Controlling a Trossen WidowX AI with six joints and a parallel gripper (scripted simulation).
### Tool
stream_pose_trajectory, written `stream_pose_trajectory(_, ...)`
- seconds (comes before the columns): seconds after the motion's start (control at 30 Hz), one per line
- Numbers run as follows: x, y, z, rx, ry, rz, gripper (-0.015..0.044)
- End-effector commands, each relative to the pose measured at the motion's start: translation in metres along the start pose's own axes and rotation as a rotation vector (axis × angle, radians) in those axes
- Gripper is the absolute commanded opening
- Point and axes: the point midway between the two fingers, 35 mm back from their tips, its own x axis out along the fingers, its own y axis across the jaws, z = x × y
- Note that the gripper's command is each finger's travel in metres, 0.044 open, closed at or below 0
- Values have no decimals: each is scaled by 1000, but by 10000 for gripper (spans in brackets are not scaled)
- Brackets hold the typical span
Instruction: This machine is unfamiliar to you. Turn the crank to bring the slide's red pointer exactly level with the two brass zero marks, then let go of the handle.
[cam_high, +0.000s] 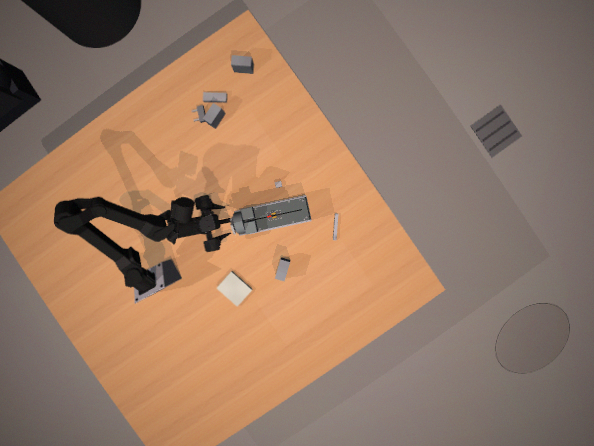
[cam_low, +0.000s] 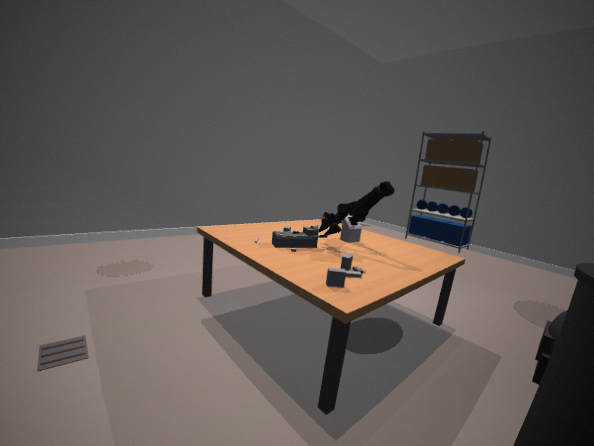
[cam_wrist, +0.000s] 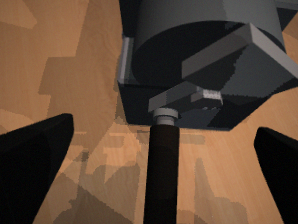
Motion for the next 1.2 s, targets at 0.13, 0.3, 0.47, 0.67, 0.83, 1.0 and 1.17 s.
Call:
stream_pose_trajectory(0.13,9,0,-9,4,2,-2,440)
stream_pose_trajectory(0.3,14,0,-15,5,2,-2,440)
stream_pose_trajectory(0.47,19,-1,-21,5,1,-1,440)
stream_pose_trajectory(0.67,25,-1,-29,5,-1,0,440)
stream_pose_trajectory(0.83,26,-1,-30,5,-1,1,387)
stream_pose_trajectory(1.0,26,-1,-30,5,-1,1,256)
stream_pose_trajectory(1.17,26,-1,-30,5,-1,1,125)
